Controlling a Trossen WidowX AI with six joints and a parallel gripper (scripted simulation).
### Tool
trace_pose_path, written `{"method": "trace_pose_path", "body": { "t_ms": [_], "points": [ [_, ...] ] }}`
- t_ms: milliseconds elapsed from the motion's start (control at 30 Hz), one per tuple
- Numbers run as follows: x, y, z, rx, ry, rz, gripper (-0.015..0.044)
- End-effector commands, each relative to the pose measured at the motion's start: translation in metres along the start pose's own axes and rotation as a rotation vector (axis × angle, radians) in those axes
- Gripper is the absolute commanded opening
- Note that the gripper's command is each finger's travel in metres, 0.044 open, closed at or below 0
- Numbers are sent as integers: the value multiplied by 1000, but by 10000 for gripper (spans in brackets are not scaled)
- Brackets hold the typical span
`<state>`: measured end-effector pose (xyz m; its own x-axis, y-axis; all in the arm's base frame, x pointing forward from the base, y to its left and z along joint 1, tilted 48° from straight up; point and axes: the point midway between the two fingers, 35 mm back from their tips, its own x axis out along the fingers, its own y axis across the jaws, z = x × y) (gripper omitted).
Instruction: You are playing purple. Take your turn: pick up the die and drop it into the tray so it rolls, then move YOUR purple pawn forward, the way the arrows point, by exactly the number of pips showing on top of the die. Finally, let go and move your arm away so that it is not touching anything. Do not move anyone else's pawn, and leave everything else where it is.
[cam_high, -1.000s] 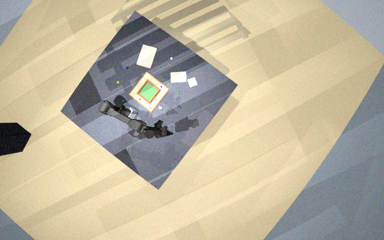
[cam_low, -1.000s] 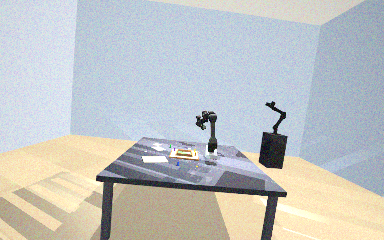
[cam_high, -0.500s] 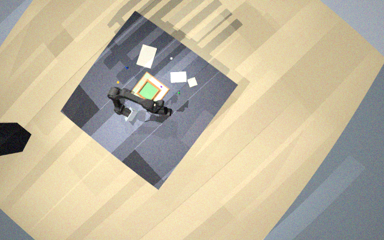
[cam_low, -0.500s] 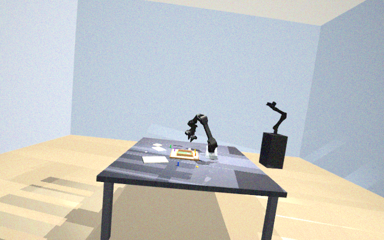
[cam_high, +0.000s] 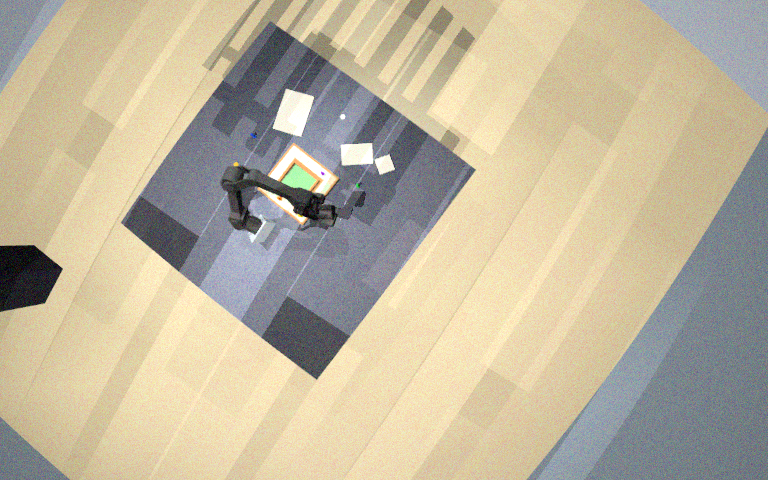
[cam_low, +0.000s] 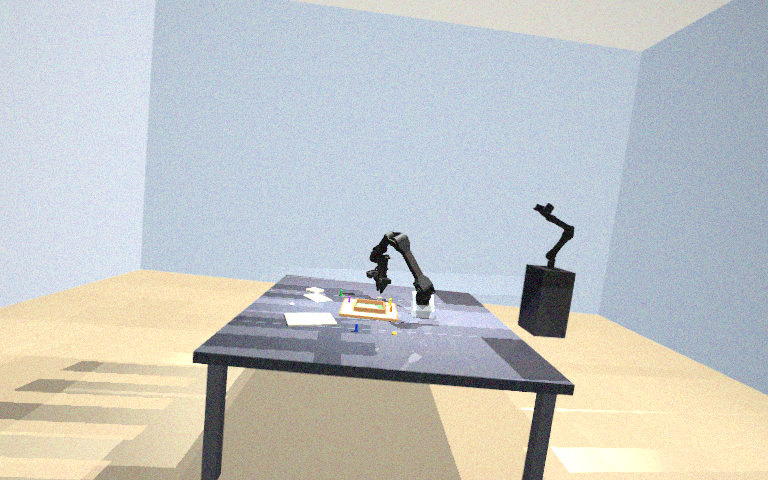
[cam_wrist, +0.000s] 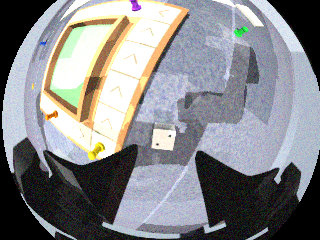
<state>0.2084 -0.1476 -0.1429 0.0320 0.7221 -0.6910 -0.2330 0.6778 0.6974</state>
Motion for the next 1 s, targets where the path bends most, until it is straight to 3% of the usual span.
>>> {"method": "trace_pose_path", "body": {
  "t_ms": [0,833,967],
  "points": [
    [13,3,-1,5,3,9,275],
    [45,4,-1,5,2,11,275],
    [45,4,-1,5,2,11,170]
  ]
}}
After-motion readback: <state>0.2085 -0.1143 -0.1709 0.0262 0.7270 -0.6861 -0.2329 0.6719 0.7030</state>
